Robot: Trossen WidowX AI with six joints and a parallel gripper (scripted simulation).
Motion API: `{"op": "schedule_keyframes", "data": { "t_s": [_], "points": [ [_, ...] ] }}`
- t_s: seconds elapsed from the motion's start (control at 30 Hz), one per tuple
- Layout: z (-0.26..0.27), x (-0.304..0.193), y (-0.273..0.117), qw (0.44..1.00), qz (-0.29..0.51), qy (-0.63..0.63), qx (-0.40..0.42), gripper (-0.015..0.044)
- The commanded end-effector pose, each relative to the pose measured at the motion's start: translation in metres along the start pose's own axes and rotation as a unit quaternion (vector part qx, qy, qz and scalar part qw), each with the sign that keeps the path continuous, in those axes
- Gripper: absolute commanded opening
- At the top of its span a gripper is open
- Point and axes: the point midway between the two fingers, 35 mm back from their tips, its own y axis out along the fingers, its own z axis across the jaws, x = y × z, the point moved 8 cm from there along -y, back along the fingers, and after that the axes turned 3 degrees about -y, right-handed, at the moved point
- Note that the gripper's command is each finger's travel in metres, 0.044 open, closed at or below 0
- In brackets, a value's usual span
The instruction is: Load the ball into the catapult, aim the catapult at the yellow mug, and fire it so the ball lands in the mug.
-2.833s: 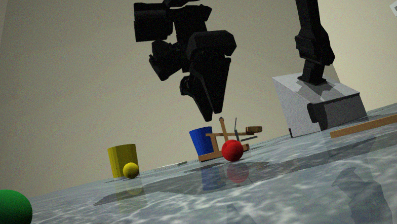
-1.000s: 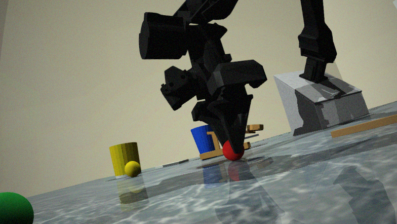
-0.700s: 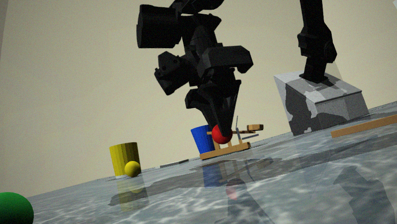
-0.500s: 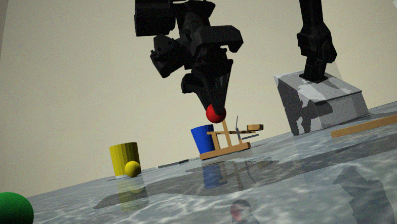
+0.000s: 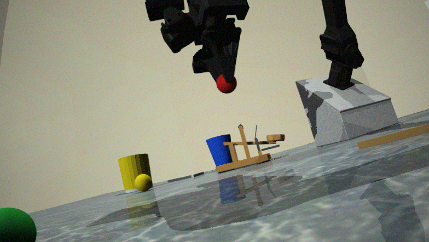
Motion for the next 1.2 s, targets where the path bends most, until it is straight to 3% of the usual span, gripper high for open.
{"op": "schedule_keyframes", "data": {
  "t_s": [0.0, 0.63, 0.83, 1.17],
  "points": [
    [-0.038, -0.008, 0.006, 0.999, 0.023, 0.031, -0.012, 0.0000],
    [-0.194, -0.110, 0.035, 0.979, 0.140, 0.148, 0.008, 0.0000],
    [-0.218, -0.145, 0.044, 0.970, 0.169, 0.169, 0.036, 0.0000],
    [-0.220, -0.147, 0.059, 0.970, 0.171, 0.170, 0.039, 0.0000]
  ]
}}
